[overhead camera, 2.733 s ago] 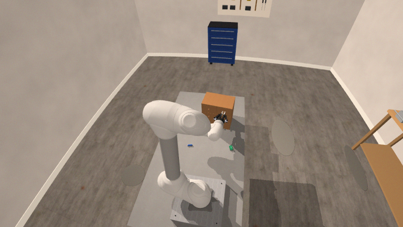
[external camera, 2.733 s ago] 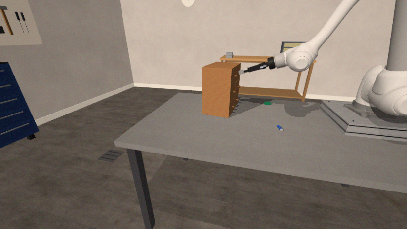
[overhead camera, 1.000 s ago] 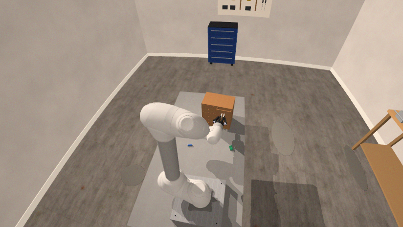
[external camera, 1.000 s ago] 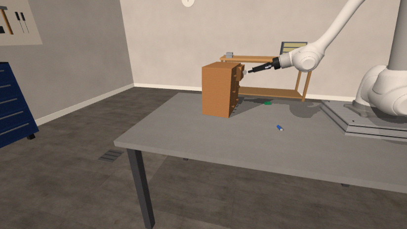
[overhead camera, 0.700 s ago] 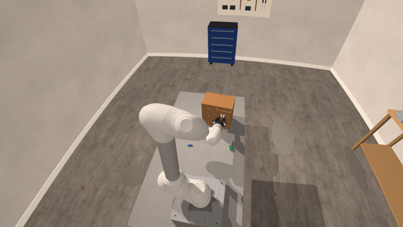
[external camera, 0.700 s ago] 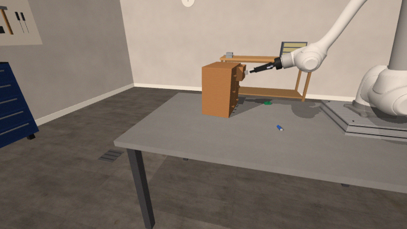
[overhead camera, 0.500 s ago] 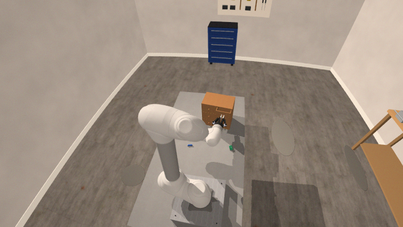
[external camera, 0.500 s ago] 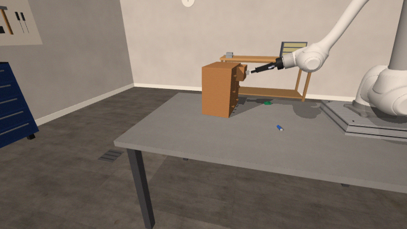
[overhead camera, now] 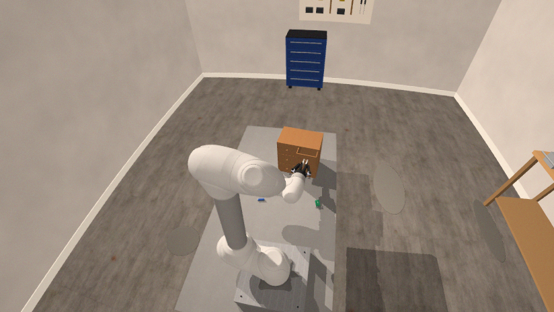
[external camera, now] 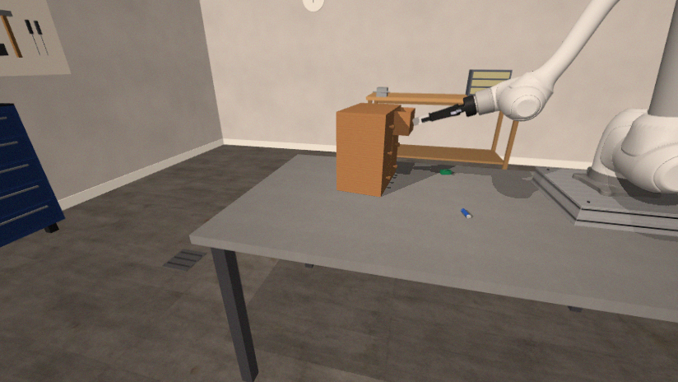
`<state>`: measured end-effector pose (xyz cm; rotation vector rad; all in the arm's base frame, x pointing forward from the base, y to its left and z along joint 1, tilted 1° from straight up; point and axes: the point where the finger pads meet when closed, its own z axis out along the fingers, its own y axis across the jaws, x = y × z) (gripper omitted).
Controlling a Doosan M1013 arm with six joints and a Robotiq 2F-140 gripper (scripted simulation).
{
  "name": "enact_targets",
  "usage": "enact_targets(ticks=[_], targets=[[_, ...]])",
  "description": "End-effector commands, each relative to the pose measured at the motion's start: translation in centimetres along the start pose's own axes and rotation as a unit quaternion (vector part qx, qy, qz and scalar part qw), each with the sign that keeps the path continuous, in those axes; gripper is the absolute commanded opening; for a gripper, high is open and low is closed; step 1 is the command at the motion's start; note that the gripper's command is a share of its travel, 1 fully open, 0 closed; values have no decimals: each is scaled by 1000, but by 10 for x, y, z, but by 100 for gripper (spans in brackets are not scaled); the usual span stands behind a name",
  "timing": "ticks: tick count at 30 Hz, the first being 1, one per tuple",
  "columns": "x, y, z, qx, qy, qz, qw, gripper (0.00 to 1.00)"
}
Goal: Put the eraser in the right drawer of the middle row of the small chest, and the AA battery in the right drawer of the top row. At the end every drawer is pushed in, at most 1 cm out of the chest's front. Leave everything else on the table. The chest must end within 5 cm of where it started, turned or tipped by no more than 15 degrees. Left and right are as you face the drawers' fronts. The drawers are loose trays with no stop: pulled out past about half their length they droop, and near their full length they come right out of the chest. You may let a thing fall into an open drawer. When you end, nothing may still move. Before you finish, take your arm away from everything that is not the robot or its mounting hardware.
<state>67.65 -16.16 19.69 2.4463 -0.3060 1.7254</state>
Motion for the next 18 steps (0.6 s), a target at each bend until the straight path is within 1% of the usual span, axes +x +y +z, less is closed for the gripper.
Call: enact_targets(ticks=[1,18], targets=[[-1,0,-3,0,0,0,1000,8],[-2,0,-6,0,0,0,1000,8]])
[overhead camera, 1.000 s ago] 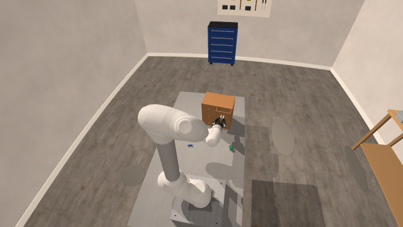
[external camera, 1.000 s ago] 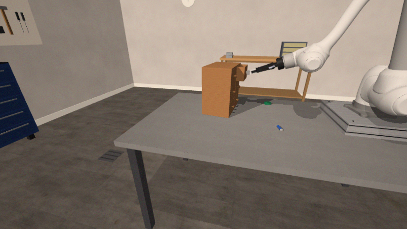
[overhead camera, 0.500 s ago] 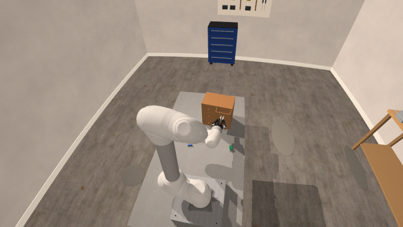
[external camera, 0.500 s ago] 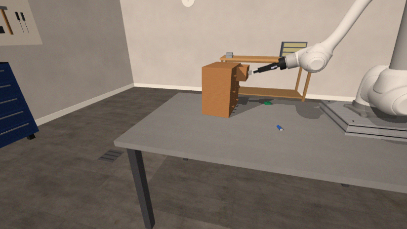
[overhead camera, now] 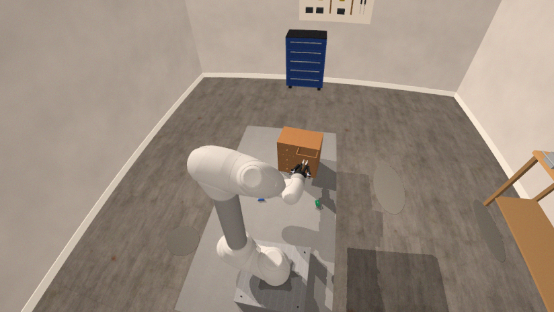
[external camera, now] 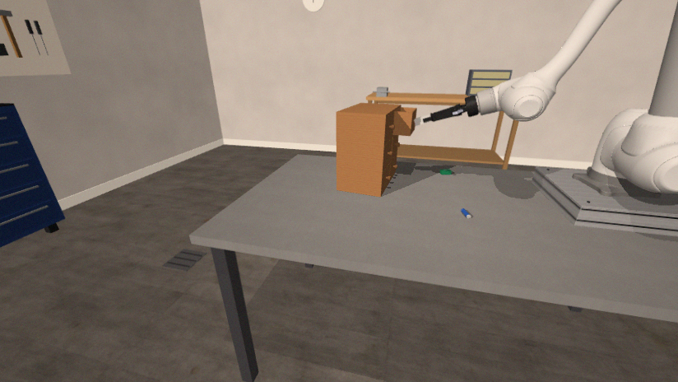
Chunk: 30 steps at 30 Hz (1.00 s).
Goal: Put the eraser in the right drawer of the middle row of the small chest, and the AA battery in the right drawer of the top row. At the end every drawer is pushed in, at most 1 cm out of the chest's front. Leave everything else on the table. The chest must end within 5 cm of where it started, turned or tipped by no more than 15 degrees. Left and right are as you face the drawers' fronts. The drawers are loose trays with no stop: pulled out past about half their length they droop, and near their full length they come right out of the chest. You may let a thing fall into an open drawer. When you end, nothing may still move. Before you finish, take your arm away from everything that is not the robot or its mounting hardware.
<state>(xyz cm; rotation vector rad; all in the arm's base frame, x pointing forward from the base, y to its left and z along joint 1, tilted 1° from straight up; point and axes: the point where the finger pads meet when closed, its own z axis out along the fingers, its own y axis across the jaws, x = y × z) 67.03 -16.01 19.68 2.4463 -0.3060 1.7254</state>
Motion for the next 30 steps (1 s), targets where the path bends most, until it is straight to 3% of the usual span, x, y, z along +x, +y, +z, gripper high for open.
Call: enact_targets(ticks=[1,13,24,30], targets=[[0,0,0,0,0,0,1000,8],[0,0,0,0,0,0,1000,8],[0,0,0,0,0,0,1000,20],[0,0,0,0,0,0,1000,20]])
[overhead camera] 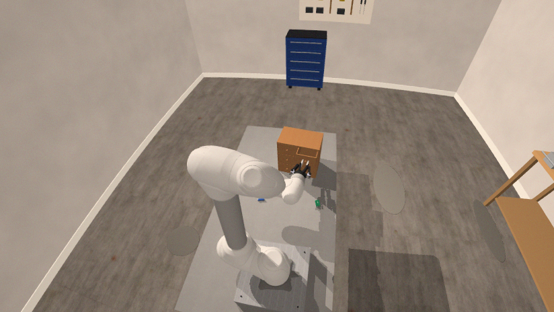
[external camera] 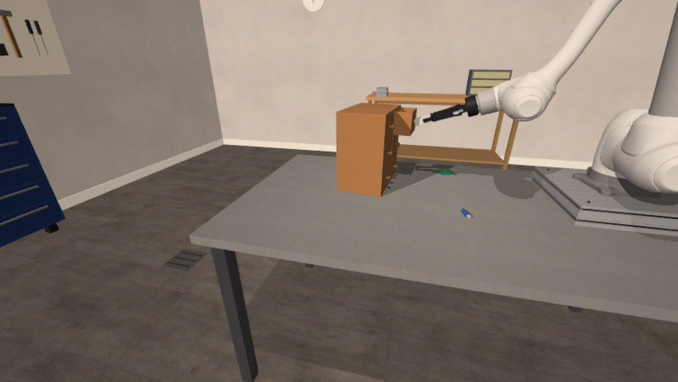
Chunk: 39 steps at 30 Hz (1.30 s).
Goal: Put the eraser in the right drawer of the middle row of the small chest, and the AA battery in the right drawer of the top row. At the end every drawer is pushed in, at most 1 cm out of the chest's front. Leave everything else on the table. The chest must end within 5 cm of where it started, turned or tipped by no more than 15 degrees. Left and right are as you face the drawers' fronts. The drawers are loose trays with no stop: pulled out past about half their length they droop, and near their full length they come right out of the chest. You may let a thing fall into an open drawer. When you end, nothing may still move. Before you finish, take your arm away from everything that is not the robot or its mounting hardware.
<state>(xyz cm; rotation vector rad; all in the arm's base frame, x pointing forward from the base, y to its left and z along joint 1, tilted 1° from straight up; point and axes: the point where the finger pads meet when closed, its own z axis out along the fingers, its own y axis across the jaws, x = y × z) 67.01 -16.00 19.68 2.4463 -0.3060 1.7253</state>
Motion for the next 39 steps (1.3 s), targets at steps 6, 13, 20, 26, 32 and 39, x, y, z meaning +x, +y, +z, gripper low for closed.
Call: enact_targets(ticks=[6,13,20,26,32,39], targets=[[-4,0,-10,0,0,0,1000,20],[-14,0,-38,0,0,0,1000,20],[-17,0,-47,0,0,0,1000,20],[-17,0,-55,0,0,0,1000,20],[-16,0,-86,0,0,0,1000,20],[-15,0,-101,0,0,0,1000,20]])
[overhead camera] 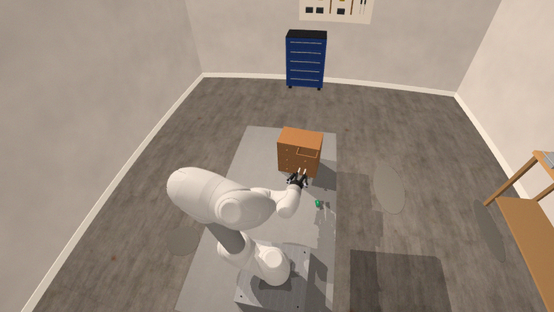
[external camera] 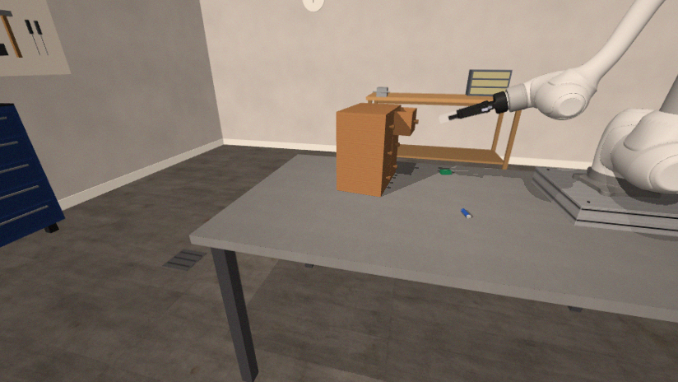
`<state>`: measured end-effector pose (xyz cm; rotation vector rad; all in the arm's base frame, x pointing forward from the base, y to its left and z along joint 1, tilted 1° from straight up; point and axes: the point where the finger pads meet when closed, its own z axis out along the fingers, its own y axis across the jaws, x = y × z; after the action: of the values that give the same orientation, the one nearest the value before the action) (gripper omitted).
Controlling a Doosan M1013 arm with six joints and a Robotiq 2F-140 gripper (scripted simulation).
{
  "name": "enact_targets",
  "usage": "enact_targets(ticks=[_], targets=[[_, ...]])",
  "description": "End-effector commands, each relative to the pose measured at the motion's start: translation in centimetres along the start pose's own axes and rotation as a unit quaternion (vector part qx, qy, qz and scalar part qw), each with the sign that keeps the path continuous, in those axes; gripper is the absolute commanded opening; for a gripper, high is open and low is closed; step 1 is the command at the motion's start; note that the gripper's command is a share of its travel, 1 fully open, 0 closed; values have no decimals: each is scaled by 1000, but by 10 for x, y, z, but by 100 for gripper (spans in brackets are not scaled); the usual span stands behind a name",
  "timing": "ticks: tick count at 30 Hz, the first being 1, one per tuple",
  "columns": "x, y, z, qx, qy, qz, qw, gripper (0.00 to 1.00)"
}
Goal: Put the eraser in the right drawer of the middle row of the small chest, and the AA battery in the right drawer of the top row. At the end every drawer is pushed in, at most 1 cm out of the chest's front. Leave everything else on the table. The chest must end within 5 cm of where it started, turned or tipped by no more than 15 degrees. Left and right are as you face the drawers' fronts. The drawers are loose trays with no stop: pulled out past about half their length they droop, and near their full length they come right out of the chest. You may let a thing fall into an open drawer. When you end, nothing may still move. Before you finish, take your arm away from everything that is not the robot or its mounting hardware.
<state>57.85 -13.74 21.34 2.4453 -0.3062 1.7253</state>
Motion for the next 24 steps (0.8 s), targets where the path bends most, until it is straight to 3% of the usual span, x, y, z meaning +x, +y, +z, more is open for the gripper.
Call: enact_targets(ticks=[1,24], targets=[[1,0,-6,0,0,0,1000,20],[3,0,-11,1,-22,0,1000,20]])
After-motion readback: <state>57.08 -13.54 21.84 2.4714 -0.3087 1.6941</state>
